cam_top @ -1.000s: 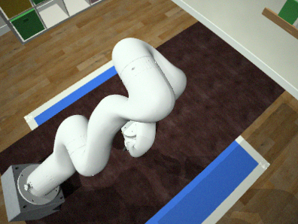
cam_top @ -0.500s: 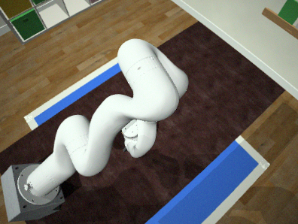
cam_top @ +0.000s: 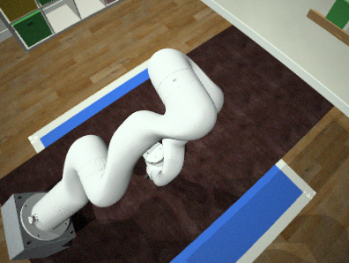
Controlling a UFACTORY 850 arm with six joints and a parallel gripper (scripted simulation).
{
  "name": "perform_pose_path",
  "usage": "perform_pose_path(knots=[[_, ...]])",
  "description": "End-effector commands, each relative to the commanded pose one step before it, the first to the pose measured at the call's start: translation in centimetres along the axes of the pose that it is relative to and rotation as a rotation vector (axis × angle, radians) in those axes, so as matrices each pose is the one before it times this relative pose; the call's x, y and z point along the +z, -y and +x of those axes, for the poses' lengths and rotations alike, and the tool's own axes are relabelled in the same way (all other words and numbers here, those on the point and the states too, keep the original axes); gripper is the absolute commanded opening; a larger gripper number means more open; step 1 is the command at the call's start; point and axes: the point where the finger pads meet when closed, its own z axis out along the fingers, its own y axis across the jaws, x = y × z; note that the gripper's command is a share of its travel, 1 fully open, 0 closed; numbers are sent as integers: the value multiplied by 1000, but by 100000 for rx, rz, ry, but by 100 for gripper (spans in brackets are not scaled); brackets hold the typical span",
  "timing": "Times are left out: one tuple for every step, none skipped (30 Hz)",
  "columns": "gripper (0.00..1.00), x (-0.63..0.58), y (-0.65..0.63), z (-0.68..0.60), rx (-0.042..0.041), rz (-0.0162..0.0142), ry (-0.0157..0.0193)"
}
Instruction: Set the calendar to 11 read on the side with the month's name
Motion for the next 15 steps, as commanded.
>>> perform_pose_path(knots=[[49,756,-21,-14,5,-77,-22],[49,0,0,0,0,0,0],[49,0,0,0,0,0,0],[49,144,0,-2,0,0,1],[49,138,0,-2,0,0,0],[49,132,1,-2,0,0,-1],[49,125,1,-2,0,0,0],[49,118,0,-2,0,0,1],[49,110,0,-2,0,0,0],[49,102,1,-1,0,0,0],[49,93,1,-1,0,0,-1],[49,85,0,-1,0,0,1],[49,76,0,-1,0,0,0],[49,67,0,-1,0,0,0],[49,59,0,-1,0,0,0]])
